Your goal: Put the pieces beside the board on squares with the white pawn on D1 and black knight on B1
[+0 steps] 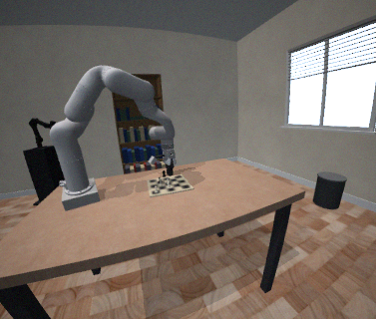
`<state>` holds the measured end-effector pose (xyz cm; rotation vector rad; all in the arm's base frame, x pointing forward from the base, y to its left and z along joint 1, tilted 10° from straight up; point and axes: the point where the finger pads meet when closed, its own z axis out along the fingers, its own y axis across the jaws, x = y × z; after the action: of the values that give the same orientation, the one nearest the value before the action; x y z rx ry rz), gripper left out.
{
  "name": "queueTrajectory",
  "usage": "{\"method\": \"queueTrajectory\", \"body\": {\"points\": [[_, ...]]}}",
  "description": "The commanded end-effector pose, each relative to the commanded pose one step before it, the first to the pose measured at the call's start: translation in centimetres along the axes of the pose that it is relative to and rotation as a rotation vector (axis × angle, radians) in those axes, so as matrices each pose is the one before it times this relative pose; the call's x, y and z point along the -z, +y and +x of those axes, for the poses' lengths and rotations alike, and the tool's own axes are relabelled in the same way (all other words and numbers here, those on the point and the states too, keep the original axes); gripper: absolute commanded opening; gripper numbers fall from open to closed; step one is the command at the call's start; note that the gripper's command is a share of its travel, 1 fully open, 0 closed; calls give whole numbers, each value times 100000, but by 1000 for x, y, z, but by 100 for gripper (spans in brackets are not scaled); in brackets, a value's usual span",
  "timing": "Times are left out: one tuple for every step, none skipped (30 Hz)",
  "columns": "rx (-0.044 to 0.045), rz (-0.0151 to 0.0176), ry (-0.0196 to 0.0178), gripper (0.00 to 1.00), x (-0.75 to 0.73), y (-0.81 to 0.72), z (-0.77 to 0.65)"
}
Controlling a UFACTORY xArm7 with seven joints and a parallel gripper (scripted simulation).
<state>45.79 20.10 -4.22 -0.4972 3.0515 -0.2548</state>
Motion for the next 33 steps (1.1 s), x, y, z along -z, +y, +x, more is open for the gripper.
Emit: {"method": "queueTrajectory", "body": {"points": [[17,-65,-397,0,158,43,-152],[0,0,0,0,0,0,0],[0,0,0,0,0,0,0],[0,0,0,0,0,0,0],[0,0,0,0,0,0,0],[0,0,0,0,0,0,0],[0,0,0,0,0,0,0],[0,0,0,0,0,0,0],[0,0,0,0,0,0,0],[0,0,0,0,0,0,0],[0,0,0,0,0,0,0],[0,0,0,0,0,0,0],[0,0,0,0,0,0,0],[0,0,0,0,0,0,0],[0,0,0,0,0,0,0],[0,0,0,0,0,0,0],[0,0,0,0,0,0,0],[0,0,0,0,6,0,0],[0,0,0,0,41,0,0],[-1,0,0,0,103,0,-1],[0,0,0,0,182,0,0],[0,0,0,0,272,0,0],[1,0,0,0,367,0,0],[0,0,0,0,461,0,0],[0,0,0,0,549,0,0],[-1,0,0,0,628,0,-1],[0,0,0,0,692,0,0],[1,0,0,0,739,0,1],[-1,0,0,0,769,0,-1],[0,0,0,0,0,0,0],[0,0,0,0,0,0,0],[0,0,0,0,778,0,0],[0,0,0,0,766,0,0]]}}
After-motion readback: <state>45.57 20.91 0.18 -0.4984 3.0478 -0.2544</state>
